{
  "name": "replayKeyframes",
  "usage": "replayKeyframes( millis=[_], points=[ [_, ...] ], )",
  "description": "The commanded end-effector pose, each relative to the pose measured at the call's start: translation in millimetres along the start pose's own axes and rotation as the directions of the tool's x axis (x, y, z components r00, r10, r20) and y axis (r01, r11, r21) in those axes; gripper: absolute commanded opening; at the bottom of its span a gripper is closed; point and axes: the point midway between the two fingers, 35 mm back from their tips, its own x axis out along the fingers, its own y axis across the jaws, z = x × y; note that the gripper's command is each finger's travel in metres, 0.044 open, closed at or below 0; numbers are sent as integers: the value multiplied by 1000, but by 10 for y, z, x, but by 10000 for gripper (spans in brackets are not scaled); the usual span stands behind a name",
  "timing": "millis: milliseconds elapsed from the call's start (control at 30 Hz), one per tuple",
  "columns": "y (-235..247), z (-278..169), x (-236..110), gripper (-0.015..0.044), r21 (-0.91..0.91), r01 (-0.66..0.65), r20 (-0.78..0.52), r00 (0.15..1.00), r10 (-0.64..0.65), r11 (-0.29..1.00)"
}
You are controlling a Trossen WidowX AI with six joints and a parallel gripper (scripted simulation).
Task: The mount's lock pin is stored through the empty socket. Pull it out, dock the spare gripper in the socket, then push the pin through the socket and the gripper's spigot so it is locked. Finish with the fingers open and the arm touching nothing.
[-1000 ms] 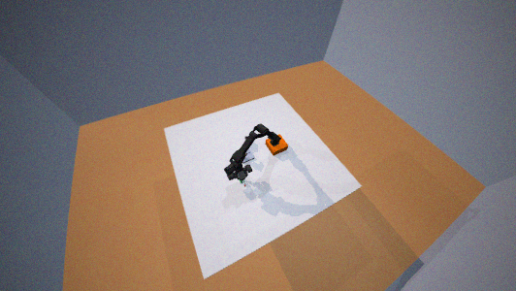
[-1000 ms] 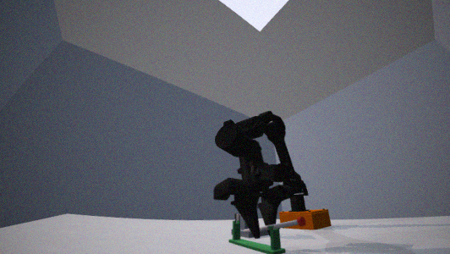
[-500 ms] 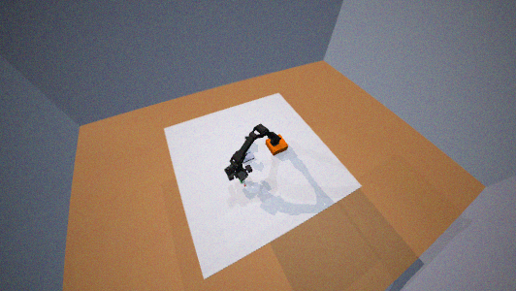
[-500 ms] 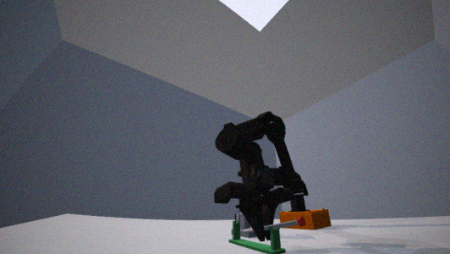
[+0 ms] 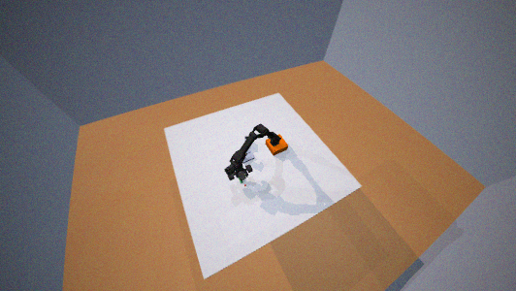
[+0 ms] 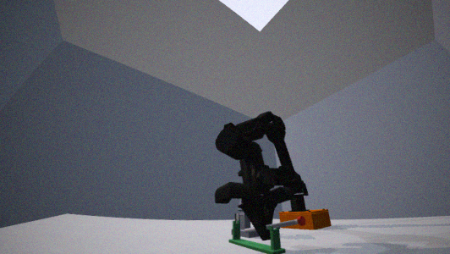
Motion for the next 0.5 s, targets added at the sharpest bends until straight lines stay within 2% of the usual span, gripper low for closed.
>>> replayKeyframes(
  millis=[0, 467],
  points=[
    [-12, 21, -93, 0, -1, 6, 2, 1000, -6, 1000],
    [67, 23, -266, 0, 5, -30, -11, 999, 30, 1000]
  ],
)
